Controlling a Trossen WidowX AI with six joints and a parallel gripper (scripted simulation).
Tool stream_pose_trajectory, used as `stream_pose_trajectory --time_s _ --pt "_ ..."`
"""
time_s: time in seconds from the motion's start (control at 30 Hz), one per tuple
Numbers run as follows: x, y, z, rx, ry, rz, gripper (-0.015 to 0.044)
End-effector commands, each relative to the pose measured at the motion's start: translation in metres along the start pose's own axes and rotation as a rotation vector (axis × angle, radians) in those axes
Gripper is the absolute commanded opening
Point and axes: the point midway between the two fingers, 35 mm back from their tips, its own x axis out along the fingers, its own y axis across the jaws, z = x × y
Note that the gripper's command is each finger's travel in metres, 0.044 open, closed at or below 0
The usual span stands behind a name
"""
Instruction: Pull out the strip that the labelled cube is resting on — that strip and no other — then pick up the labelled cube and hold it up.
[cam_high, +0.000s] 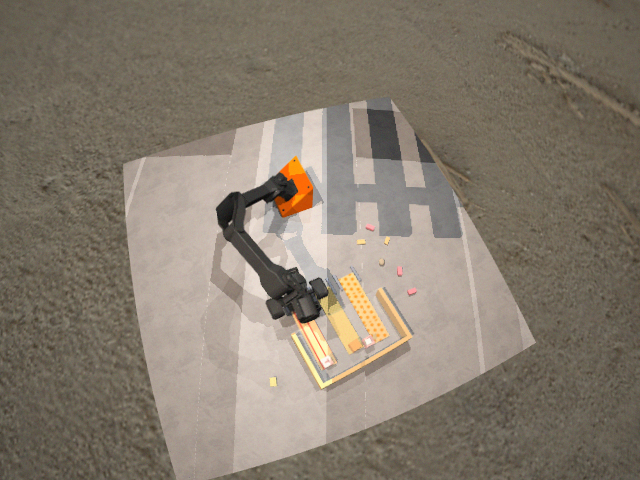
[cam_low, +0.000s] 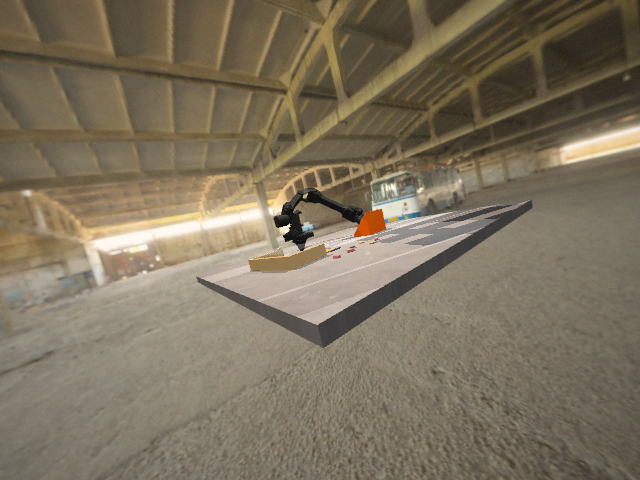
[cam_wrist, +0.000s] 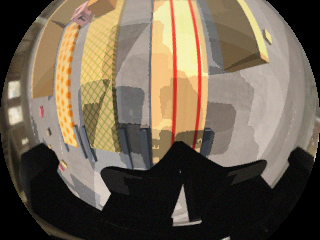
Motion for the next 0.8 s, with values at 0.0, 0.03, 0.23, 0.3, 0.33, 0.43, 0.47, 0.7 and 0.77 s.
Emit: stream_pose_trajectory --time_s 0.0,0.03,0.23,0.3,0.33,0.43,0.47,0.7,0.77 --pt "0.004 0.0 0.001 -0.002 0.003 0.002 0.0" --pt "0.004 0.0 0.001 -0.002 0.003 0.002 0.0" --pt "0.004 0.0 0.001 -0.002 0.003 0.002 0.0" --pt "0.004 0.0 0.001 -0.002 0.003 0.002 0.0" --pt "0.004 0.0 0.0 -0.002 0.003 0.002 0.0" --pt "0.004 -0.001 -0.004 -0.003 0.004 0.002 0.0" --pt "0.004 -0.001 -0.005 -0.003 0.004 0.002 0.0" --pt "0.004 -0.001 -0.016 -0.003 0.004 0.002 0.0" --pt "0.005 -0.001 -0.02 -0.003 0.004 0.002 0.0"
